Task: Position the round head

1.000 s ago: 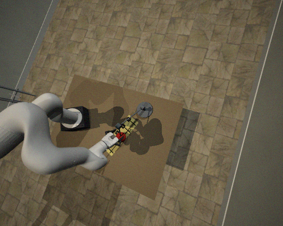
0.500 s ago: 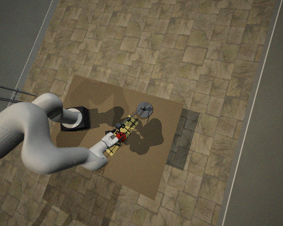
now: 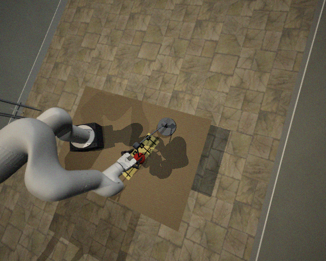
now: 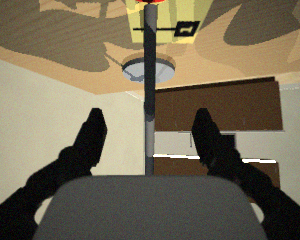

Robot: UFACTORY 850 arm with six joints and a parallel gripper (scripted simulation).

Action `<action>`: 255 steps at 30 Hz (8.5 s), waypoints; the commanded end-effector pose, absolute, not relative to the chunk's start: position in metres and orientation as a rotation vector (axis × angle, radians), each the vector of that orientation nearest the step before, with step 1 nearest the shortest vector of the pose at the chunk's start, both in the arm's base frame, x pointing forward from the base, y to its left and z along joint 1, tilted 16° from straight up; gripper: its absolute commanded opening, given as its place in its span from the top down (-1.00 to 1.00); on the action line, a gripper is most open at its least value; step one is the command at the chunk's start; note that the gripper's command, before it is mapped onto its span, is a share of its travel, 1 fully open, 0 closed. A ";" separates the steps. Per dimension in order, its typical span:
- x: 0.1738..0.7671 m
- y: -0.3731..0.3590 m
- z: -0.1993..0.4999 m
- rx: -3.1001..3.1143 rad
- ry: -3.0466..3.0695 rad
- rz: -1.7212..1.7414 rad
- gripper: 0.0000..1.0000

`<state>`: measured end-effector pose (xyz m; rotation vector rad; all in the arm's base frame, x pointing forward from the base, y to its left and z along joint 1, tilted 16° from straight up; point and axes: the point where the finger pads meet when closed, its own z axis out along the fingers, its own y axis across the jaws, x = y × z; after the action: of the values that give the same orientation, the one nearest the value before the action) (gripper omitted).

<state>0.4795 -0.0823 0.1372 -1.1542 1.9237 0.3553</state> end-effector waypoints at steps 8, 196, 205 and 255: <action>0.480 -0.083 0.138 -1.154 1.923 0.354 -1.00; 0.421 -0.098 0.371 -1.155 1.923 0.349 -1.00; 0.437 -0.068 0.382 -1.155 1.922 0.350 -1.00; 0.479 0.004 0.408 -1.229 2.093 0.244 -1.00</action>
<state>0.4798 0.0042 0.4079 -1.1978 2.0192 0.2800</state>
